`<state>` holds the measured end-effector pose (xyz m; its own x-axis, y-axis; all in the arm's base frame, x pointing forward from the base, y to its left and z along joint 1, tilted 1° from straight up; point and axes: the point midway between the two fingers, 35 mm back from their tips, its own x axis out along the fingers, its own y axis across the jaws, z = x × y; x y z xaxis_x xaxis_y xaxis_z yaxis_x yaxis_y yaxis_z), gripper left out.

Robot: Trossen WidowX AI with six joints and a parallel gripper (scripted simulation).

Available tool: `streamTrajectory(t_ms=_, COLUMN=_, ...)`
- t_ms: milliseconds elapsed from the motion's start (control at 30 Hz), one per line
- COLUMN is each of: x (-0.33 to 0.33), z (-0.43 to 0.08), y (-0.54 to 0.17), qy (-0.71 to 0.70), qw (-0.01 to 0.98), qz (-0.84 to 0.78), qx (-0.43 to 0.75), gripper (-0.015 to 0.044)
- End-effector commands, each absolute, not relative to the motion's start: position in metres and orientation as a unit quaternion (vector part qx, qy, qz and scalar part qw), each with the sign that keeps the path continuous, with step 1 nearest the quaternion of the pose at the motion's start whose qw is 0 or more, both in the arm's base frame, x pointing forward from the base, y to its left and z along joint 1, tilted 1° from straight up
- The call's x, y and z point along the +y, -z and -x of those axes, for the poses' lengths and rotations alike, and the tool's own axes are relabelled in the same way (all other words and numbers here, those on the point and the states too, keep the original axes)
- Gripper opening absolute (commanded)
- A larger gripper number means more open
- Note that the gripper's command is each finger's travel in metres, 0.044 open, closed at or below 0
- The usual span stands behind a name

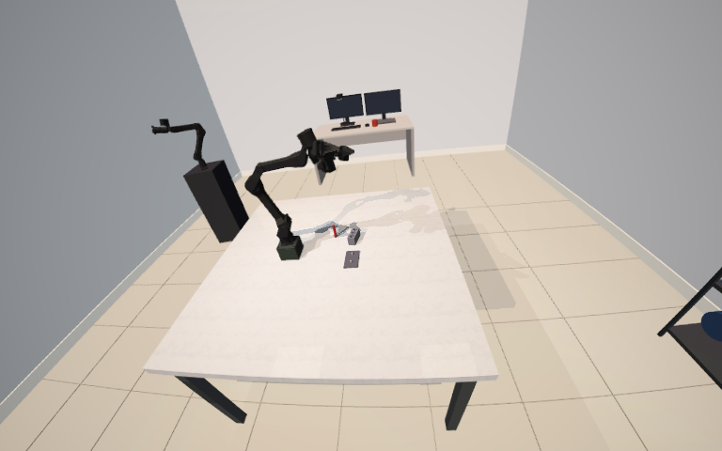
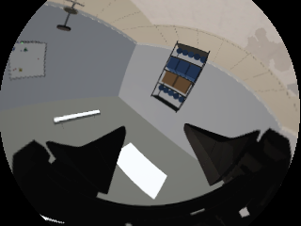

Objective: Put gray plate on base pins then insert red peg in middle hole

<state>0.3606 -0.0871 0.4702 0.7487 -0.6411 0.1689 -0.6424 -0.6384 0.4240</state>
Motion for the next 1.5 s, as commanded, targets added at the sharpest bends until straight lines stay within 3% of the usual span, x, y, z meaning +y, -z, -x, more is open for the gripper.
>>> streamTrajectory(t_ms=0, x=-0.087, z=-0.361, y=-0.47, qy=-0.001, qw=0.235, qz=-0.905, qx=-0.355, gripper=0.0426)
streamTrajectory(t_ms=67, x=-0.086, z=-0.366, y=-0.463, qy=0.022, qw=0.272, qz=-0.898, qx=-0.345, gripper=0.044)
streamTrajectory(t_ms=200, x=-0.077, z=-0.395, y=-0.421, qy=0.142, qw=0.474, qz=-0.828, qx=-0.264, gripper=0.044)
streamTrajectory(t_ms=433, x=-0.055, z=-0.431, y=-0.335, qy=0.271, qw=0.761, qz=-0.589, qx=-0.031, gripper=0.044)
streamTrajectory(t_ms=667, x=-0.036, z=-0.441, y=-0.268, qy=0.268, qw=0.882, qz=-0.344, qx=0.179, gripper=0.044)
streamTrajectory(t_ms=1033, x=-0.008, z=-0.425, y=-0.172, qy=0.095, qw=0.884, qz=0.038, qx=0.456, gripper=0.044)
streamTrajectory(t_ms=1267, x=0.009, z=-0.398, y=-0.119, qy=-0.107, qw=0.781, qz=0.245, qx=0.564, gripper=0.044)
streamTrajectory(t_ms=1467, x=0.033, z=-0.368, y=-0.086, qy=-0.298, qw=0.659, qz=0.363, qx=0.587, gripper=0.044)
